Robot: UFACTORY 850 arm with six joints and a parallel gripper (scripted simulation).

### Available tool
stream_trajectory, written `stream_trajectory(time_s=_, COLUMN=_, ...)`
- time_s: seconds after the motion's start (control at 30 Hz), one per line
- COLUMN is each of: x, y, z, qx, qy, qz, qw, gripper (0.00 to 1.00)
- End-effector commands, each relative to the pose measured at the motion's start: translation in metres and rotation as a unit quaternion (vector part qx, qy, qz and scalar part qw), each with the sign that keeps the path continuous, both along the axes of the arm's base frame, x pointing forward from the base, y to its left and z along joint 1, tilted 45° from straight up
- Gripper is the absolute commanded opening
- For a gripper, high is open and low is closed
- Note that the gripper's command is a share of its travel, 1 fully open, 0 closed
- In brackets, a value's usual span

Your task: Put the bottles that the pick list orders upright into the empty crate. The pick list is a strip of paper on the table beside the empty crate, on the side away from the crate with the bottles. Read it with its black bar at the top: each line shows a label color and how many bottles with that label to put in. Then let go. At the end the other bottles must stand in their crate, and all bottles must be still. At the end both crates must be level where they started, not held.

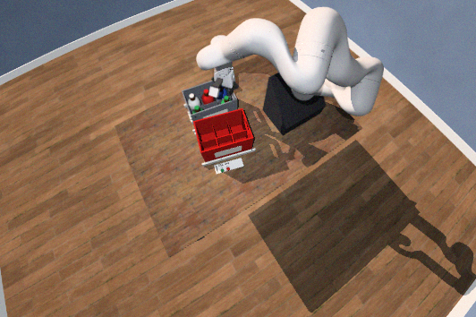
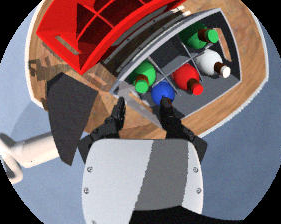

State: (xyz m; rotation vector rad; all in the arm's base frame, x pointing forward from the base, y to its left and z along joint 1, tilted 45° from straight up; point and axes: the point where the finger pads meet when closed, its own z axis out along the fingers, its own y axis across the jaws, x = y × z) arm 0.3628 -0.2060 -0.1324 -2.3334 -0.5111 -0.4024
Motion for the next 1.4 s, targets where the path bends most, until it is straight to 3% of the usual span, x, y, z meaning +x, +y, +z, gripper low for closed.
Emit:
stream_trajectory(time_s=0.0, x=0.001, y=0.002, z=-0.003, qx=-0.001, qy=-0.001, qz=0.0, qw=1.0, gripper=0.65)
stream_trajectory(time_s=1.37, x=0.008, y=0.036, z=-0.037, qx=-0.001, qy=-0.001, qz=0.0, qw=1.0, gripper=0.65)
